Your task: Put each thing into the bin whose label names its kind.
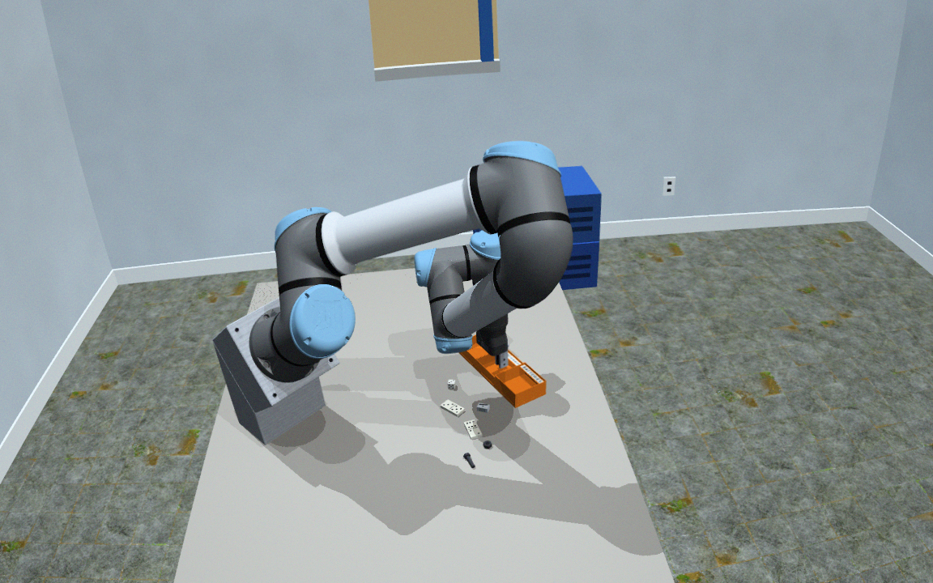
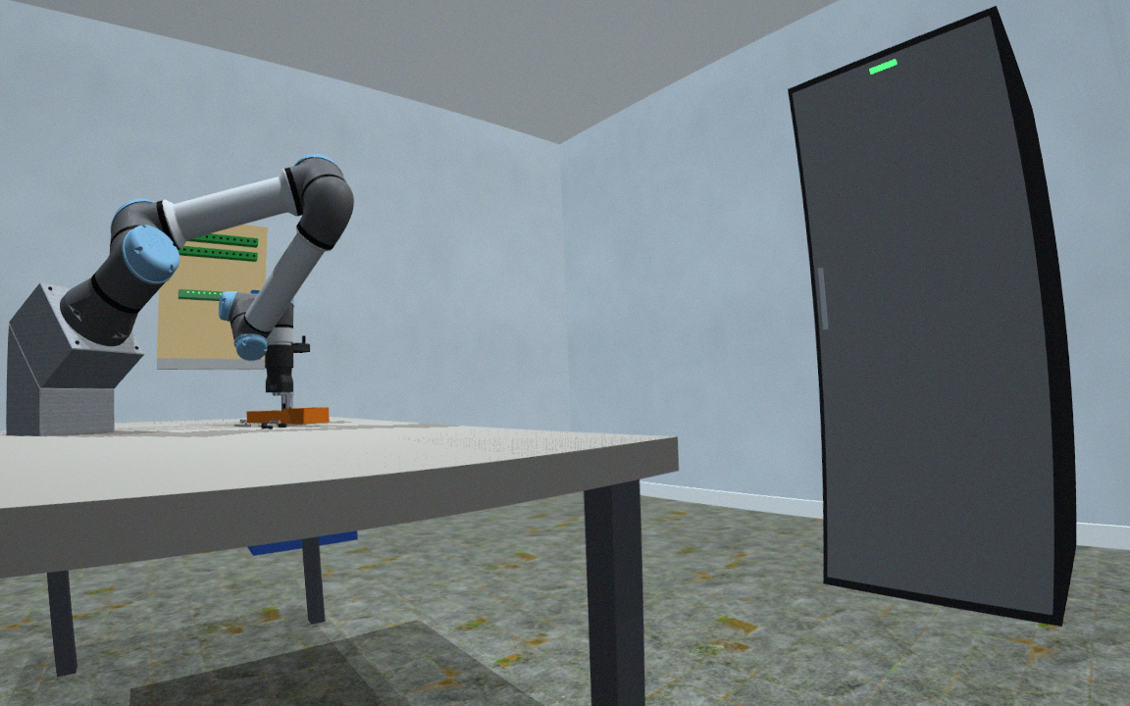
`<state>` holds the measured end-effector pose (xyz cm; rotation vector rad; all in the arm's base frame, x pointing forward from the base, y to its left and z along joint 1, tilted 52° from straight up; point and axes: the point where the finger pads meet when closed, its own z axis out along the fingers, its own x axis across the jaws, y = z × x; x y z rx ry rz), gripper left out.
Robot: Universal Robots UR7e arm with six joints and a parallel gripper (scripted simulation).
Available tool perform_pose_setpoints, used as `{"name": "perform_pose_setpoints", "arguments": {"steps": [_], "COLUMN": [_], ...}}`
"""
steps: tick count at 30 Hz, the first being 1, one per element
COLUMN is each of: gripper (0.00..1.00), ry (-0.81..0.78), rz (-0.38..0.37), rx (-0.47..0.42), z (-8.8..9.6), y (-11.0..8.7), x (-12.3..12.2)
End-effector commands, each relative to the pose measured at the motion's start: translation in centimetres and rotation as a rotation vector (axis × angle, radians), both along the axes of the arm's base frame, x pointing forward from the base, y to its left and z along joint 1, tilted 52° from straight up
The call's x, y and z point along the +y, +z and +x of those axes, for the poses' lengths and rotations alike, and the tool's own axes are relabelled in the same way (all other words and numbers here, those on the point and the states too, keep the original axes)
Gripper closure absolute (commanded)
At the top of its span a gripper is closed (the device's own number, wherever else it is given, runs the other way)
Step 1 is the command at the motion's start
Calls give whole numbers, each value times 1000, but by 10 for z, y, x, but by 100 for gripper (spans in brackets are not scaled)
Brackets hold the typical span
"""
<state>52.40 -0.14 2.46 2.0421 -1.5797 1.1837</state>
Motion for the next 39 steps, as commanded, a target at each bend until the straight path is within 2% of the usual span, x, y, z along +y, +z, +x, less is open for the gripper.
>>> {"name": "perform_pose_setpoints", "arguments": {"steps": [1, 28, 39], "gripper": [69, 69, 69], "ry": [1, 1, 3], "rz": [1, 1, 0], "rx": [-2, -2, 0], "z": [1, 1, -6], "y": [0, 0, 8], "x": [0, 0, 9]}}
